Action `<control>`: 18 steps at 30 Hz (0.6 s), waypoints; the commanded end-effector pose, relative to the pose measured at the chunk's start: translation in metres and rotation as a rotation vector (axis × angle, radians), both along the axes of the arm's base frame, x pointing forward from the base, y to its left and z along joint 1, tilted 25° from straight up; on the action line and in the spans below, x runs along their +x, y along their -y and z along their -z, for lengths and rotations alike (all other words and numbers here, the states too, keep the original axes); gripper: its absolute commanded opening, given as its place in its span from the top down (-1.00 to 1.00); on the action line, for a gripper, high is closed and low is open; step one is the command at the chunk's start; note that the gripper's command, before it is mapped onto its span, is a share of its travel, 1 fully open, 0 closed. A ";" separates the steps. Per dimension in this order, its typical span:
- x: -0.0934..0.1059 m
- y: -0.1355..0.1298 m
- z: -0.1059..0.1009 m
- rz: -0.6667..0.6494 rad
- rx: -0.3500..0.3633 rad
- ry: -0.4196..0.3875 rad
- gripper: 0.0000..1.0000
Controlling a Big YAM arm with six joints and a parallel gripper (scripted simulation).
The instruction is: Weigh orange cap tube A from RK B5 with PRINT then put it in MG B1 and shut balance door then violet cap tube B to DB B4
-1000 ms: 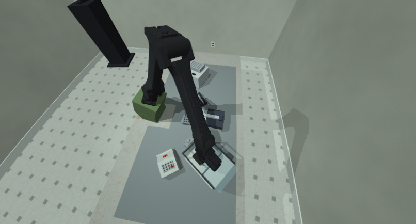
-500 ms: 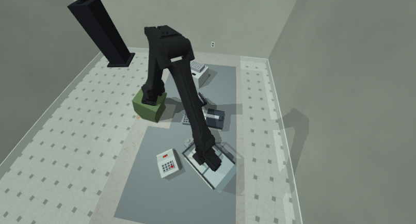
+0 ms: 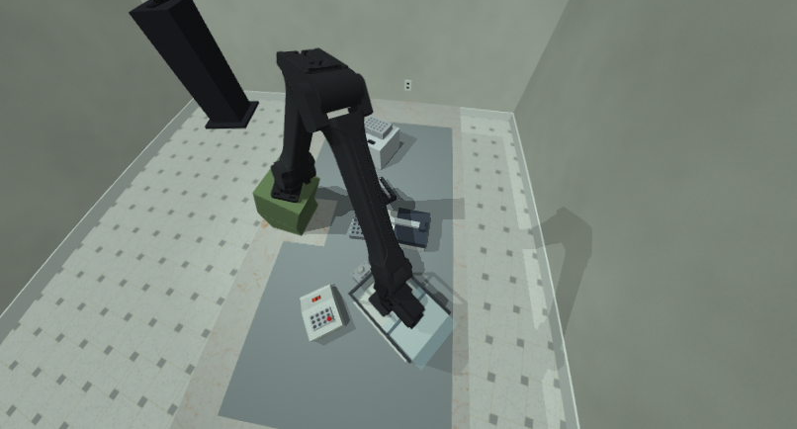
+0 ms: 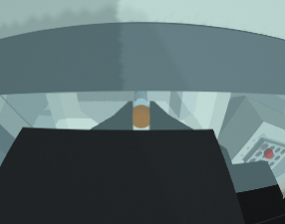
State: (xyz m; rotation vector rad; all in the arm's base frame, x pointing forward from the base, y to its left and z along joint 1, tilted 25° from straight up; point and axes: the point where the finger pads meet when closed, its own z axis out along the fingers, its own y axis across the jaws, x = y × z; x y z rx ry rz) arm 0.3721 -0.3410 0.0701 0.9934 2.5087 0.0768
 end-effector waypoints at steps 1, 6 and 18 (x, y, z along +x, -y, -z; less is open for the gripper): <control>0.004 -0.002 0.002 -0.003 -0.001 -0.001 0.82; 0.003 -0.002 -0.001 -0.003 -0.004 0.001 0.82; -0.008 0.006 -0.026 0.006 -0.023 0.014 0.82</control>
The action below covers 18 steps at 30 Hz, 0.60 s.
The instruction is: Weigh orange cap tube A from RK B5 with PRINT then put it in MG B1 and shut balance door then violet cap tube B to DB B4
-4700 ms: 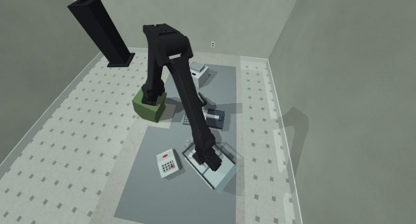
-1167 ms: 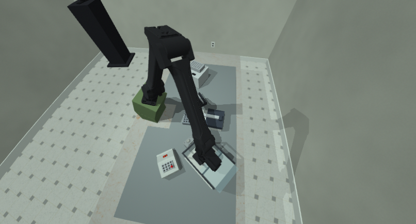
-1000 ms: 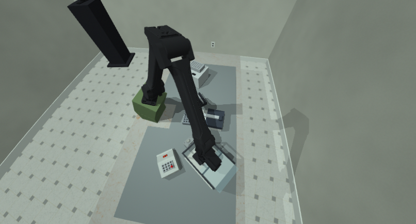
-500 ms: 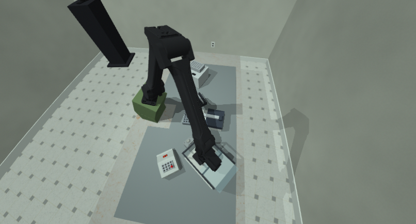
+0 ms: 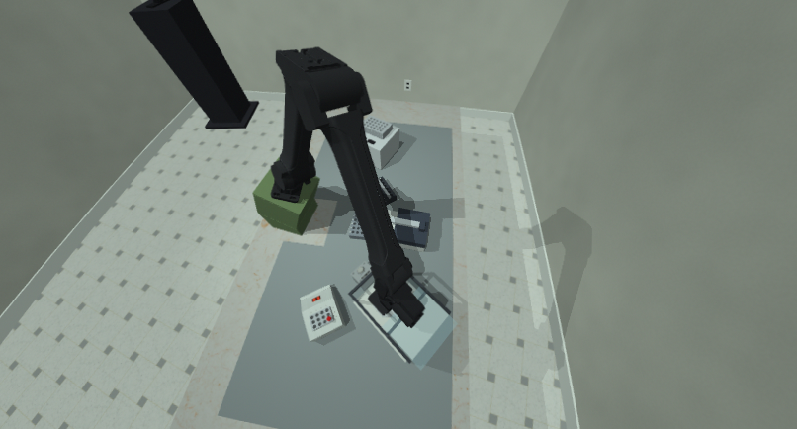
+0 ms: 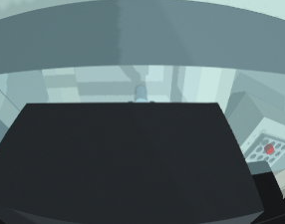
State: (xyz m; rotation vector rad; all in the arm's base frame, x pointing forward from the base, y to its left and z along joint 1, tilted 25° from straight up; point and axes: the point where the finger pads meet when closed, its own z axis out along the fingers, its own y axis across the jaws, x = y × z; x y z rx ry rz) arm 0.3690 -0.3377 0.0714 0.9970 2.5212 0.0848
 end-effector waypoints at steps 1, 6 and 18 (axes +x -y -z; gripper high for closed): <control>-0.005 0.009 -0.027 0.008 -0.034 0.026 0.82; -0.005 0.011 -0.035 0.008 -0.039 0.031 0.82; -0.010 0.012 -0.059 0.007 -0.049 0.042 0.82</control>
